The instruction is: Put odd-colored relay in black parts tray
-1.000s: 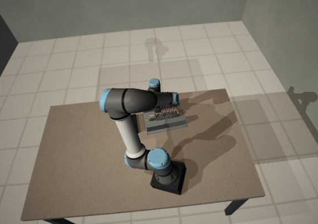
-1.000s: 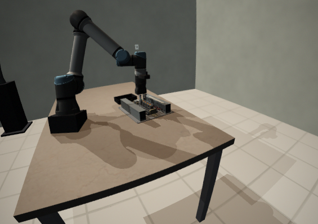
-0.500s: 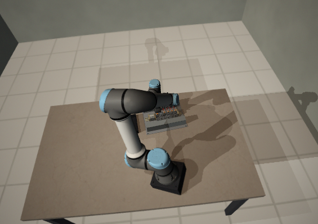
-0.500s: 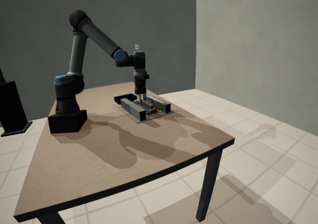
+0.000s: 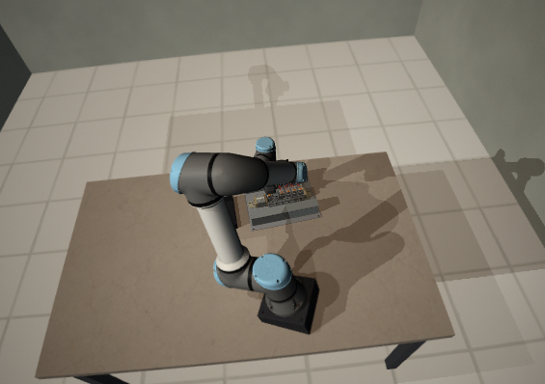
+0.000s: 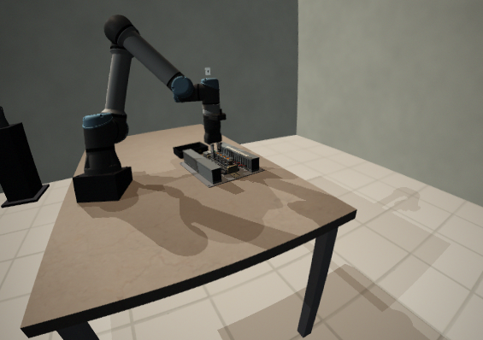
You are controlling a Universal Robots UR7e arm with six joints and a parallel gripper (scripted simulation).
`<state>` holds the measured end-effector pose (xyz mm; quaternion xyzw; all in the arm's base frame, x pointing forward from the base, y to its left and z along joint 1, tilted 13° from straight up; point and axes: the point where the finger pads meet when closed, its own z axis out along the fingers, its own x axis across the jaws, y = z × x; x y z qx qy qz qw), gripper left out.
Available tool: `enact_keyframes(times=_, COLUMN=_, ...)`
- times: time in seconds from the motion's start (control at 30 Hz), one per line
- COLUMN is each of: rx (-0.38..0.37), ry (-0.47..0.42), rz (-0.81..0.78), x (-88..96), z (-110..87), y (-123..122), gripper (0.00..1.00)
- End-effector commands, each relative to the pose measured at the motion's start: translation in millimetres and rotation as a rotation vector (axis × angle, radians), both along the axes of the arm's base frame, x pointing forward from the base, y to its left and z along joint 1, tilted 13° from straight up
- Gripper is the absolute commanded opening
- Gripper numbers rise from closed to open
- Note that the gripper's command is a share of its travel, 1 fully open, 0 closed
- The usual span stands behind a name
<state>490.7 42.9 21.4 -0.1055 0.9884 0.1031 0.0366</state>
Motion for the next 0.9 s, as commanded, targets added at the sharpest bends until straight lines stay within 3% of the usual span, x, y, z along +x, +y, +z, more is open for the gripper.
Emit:
enact_keyframes(times=0.0, rx=0.004, ry=-0.014, rz=-0.002, x=-0.5, z=0.7, y=0.3, gripper=0.0)
enact_keyframes(times=0.87, rx=0.011, ry=-0.047, rz=-0.009, x=-1.5, z=0.6, y=0.1, gripper=0.0)
